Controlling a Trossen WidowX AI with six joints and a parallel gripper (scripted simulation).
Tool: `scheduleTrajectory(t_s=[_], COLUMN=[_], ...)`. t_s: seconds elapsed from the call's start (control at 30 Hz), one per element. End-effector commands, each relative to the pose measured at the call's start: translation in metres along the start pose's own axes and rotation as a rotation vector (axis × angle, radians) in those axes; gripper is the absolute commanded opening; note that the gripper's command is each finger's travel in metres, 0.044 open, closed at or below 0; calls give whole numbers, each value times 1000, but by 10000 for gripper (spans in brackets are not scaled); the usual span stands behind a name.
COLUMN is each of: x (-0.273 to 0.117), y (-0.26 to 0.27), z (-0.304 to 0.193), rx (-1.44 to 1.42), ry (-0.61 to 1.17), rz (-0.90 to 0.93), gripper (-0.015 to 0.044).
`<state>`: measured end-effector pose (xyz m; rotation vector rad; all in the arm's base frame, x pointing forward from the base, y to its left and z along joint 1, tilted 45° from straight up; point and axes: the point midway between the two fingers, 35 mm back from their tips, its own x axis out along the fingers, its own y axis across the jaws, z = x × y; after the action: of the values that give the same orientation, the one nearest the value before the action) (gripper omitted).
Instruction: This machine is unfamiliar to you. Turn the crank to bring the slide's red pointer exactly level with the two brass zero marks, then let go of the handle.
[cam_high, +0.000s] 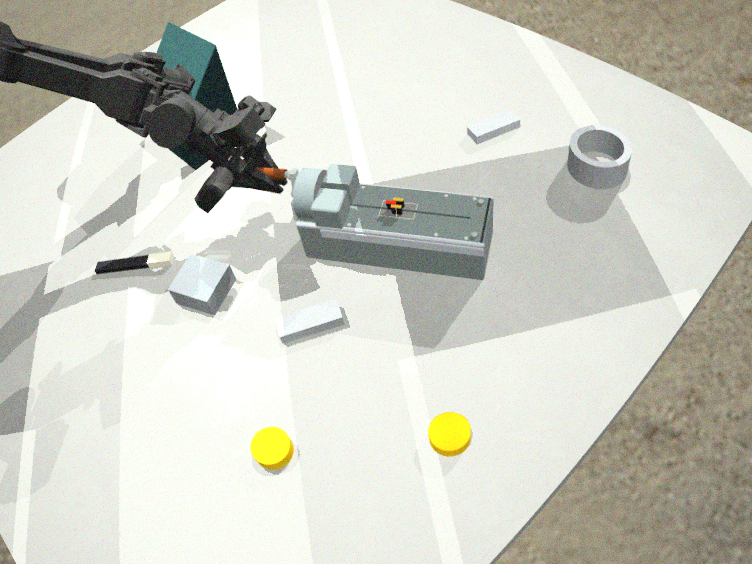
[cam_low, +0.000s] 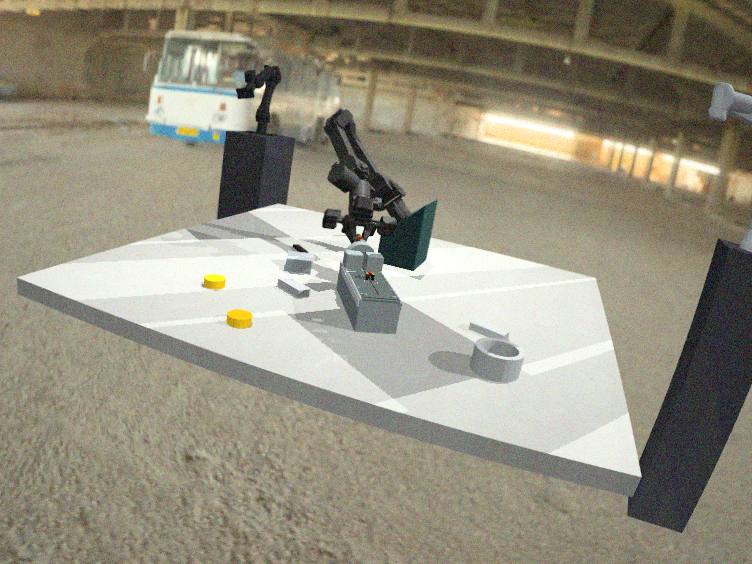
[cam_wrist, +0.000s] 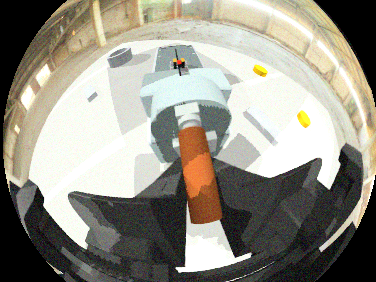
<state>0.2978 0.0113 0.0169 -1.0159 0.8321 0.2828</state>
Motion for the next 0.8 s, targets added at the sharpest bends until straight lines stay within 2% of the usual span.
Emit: scheduleTrajectory(t_s=[0.0, 0.77], x=[1, 3], y=[9, 13], z=[-1, -3], rx=[-8, -8], ry=[-1, -1], rz=[27, 27], gripper=[0, 0])
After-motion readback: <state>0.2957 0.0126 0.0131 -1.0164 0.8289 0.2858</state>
